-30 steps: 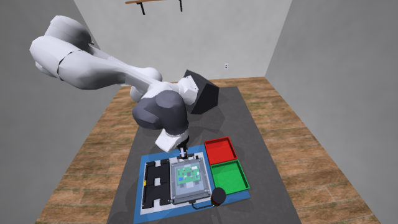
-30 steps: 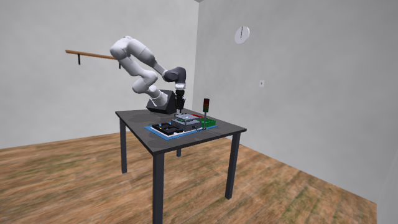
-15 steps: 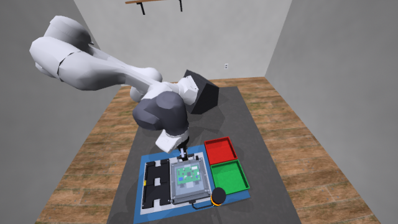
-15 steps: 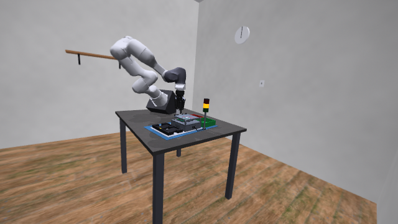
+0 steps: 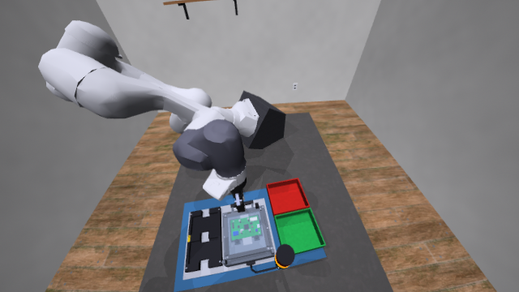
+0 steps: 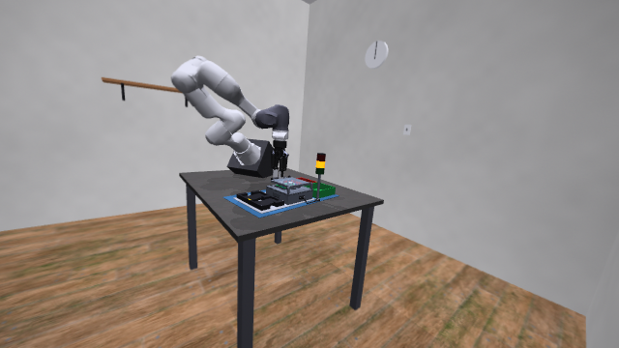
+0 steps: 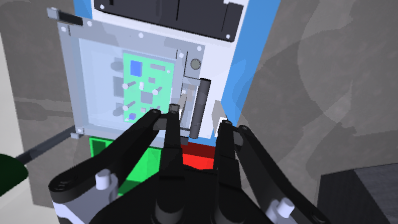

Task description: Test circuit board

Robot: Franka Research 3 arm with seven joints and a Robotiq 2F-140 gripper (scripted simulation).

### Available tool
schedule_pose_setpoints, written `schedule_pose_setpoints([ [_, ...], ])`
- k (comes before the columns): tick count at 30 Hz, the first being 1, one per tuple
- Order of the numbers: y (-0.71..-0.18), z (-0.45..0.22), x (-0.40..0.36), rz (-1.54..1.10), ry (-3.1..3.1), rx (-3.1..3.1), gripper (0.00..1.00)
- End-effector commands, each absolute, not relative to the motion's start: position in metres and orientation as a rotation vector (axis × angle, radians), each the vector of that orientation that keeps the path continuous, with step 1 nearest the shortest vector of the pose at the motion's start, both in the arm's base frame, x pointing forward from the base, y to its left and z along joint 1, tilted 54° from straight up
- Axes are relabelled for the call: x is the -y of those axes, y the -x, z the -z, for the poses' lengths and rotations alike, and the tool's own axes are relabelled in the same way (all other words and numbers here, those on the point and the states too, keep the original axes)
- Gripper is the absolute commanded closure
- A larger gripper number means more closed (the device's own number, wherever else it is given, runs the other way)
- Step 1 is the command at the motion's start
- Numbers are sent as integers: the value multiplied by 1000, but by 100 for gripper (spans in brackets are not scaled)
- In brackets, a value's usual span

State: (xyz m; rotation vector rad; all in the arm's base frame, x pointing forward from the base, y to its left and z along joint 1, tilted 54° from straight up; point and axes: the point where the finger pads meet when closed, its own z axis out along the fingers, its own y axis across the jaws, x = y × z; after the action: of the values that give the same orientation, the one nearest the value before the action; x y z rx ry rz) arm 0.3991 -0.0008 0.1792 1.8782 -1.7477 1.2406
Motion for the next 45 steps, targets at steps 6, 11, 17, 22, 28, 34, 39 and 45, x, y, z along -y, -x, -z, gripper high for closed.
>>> schedule_pose_setpoints([
  [6, -400, -179, 1, -1243, -1880, 1751, 70],
  [11, -400, -179, 1, -1243, -1880, 1751, 70],
  [17, -400, -179, 1, -1243, -1880, 1751, 70],
  [22, -400, -180, -1, -1243, -1880, 1751, 70],
  [28, -395, -187, -9, -1243, -1880, 1751, 70],
  [34, -387, -200, -24, -1243, -1880, 1751, 70],
  [39, -377, -215, -43, -1243, -1880, 1751, 70],
  [45, -367, -229, -60, -1243, -1880, 1751, 70],
])
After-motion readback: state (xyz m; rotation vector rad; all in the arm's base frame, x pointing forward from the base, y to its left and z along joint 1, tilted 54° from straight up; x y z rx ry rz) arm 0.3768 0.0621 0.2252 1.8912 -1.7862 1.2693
